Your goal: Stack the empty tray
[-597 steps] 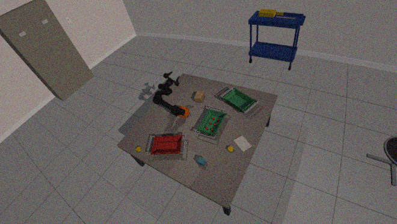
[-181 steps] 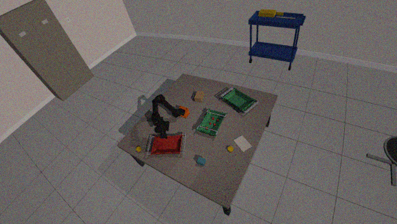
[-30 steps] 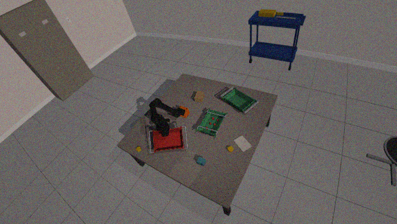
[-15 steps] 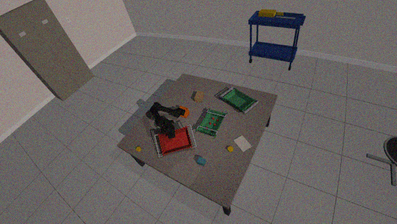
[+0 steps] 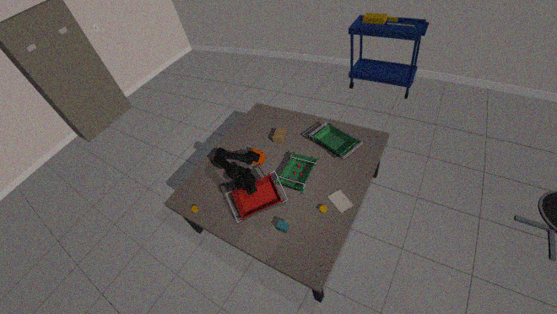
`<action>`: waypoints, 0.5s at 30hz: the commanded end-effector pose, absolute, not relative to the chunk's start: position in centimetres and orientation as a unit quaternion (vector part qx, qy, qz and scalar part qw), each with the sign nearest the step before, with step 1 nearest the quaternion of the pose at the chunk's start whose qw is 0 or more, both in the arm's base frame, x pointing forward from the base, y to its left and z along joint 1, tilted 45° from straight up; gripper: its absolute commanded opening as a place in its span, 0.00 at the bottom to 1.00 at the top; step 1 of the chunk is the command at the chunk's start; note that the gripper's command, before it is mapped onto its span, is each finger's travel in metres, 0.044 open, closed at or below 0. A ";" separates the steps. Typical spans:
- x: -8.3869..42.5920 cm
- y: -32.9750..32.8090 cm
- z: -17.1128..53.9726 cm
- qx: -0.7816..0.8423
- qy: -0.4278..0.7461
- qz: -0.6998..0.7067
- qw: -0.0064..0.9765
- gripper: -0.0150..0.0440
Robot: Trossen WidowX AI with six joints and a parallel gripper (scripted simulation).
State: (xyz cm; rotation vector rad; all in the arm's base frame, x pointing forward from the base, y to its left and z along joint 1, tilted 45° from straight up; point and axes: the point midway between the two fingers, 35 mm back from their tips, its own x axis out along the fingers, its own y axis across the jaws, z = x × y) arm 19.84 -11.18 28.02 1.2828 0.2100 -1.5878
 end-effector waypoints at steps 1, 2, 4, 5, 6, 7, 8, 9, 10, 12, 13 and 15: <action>21.5 -10.0 27.9 0.534 0.102 -0.650 0.531 0.25; 21.8 -9.8 27.8 0.532 0.106 -0.649 0.533 0.25; 22.5 -9.3 27.5 0.527 0.114 -0.648 0.538 0.25; 22.8 -9.0 27.3 0.525 0.118 -0.647 0.540 0.25; 23.1 -8.7 27.2 0.523 0.122 -0.646 0.542 0.25; 23.4 -8.4 27.0 0.521 0.126 -0.646 0.544 0.25; 23.7 -8.1 26.8 0.518 0.130 -0.645 0.546 0.25; 24.0 -7.9 26.7 0.516 0.134 -0.644 0.549 0.25; 24.3 -7.6 26.5 0.514 0.138 -0.643 0.551 0.25; 24.9 -6.9 26.1 0.509 0.146 -0.641 0.555 0.25; 25.2 -6.6 26.0 0.506 0.150 -0.641 0.558 0.25; 25.8 -6.0 25.6 0.501 0.158 -0.639 0.562 0.25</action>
